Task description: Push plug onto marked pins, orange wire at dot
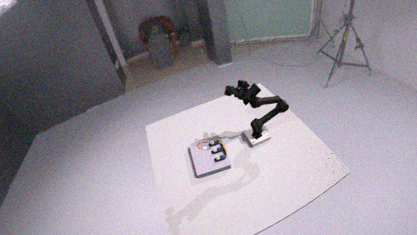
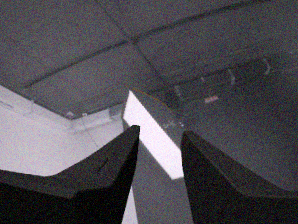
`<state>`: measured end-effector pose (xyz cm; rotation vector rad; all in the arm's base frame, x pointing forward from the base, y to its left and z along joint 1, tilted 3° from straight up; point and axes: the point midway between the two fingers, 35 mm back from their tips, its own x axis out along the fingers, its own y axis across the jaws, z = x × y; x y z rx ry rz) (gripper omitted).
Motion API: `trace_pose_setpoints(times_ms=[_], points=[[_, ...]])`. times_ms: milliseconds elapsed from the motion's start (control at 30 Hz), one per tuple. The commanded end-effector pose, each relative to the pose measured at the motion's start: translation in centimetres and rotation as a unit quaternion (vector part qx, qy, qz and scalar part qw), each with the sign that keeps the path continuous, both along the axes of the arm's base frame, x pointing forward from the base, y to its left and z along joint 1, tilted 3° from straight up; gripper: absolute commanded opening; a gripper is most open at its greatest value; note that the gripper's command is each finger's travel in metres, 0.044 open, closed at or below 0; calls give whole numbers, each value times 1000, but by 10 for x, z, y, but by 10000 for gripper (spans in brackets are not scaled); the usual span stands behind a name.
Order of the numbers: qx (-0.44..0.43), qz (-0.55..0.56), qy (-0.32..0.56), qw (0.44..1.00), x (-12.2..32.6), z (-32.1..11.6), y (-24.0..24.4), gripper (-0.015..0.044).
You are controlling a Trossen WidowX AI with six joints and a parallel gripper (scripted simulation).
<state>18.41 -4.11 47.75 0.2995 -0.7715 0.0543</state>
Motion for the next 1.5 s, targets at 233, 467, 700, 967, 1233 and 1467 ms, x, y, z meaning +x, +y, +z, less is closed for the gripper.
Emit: trace_pose_setpoints(times_ms=[233, 467, 700, 967, 1233, 1467], points=[[-20, -24, 138, 990, 64, -51, 2, 115], [-60, -31, 230, 971, 98, -91, 15, 115], [-122, -32, 319, 939, 124, -134, 34, 115], [-223, -69, 390, 891, 148, -157, 32, 115], [-328, -100, 445, 827, 170, -173, 20, 115], [-419, -112, 486, 759, 187, -189, 9, 115]])
